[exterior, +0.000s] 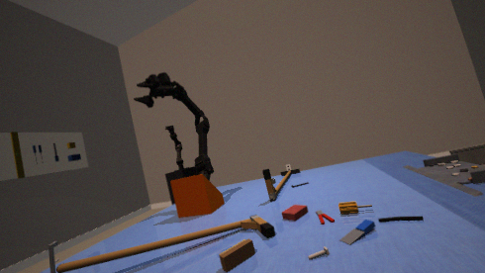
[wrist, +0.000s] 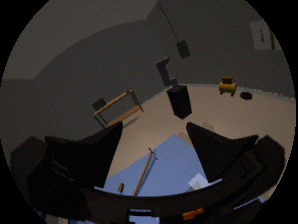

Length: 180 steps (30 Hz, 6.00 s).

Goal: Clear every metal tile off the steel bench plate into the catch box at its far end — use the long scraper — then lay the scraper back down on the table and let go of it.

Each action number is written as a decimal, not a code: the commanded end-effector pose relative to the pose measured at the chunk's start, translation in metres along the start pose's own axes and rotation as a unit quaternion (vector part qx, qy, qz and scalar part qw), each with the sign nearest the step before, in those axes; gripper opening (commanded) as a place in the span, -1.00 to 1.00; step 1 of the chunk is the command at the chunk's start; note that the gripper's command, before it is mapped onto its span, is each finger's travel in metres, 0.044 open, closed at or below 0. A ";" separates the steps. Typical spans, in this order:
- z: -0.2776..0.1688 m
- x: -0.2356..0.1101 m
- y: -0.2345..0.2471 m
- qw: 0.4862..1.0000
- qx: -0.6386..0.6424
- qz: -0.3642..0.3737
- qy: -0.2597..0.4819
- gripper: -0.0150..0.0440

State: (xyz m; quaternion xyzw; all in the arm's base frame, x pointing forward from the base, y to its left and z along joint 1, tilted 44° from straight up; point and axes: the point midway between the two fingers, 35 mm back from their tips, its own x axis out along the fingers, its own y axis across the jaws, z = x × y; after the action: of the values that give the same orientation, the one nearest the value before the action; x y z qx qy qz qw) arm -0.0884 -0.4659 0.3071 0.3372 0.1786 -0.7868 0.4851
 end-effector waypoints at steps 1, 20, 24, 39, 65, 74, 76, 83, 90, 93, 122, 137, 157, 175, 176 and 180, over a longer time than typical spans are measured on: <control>0.000 0.000 0.000 1.000 0.000 0.001 -0.001 1.00; 0.000 0.000 0.000 1.000 0.000 0.001 -0.001 1.00; 0.000 0.000 0.000 1.000 0.000 0.001 -0.001 1.00; -0.014 0.008 0.020 0.999 -0.039 0.019 0.022 0.20; -0.087 0.029 0.100 0.966 -0.208 0.103 0.111 -0.49; -0.115 0.032 0.125 0.946 -0.263 0.132 0.137 -0.49; -0.119 0.032 0.128 0.942 -0.271 0.136 0.141 -0.49; -0.143 0.033 0.147 0.924 -0.308 0.160 0.164 -0.49; -0.168 0.033 0.165 0.901 -0.345 0.185 0.187 -0.49; -0.180 0.032 0.173 0.891 -0.361 0.195 0.197 -0.49; -0.294 0.014 0.229 0.768 -0.497 0.288 0.283 -0.49; -0.353 -0.002 0.246 0.693 -0.554 0.331 0.323 -0.49; -0.431 -0.029 0.256 0.583 -0.615 0.379 0.372 -0.49; -0.498 -0.056 0.252 0.481 -0.654 0.414 0.412 -0.49; -0.501 -0.057 0.251 0.475 -0.656 0.416 0.414 -0.49; -0.516 -0.063 0.249 0.452 -0.662 0.422 0.423 -0.49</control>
State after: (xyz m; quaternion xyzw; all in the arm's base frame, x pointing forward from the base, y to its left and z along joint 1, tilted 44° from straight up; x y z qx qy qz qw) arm 0.3309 -0.2399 0.0026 0.2410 0.6623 0.0869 0.7041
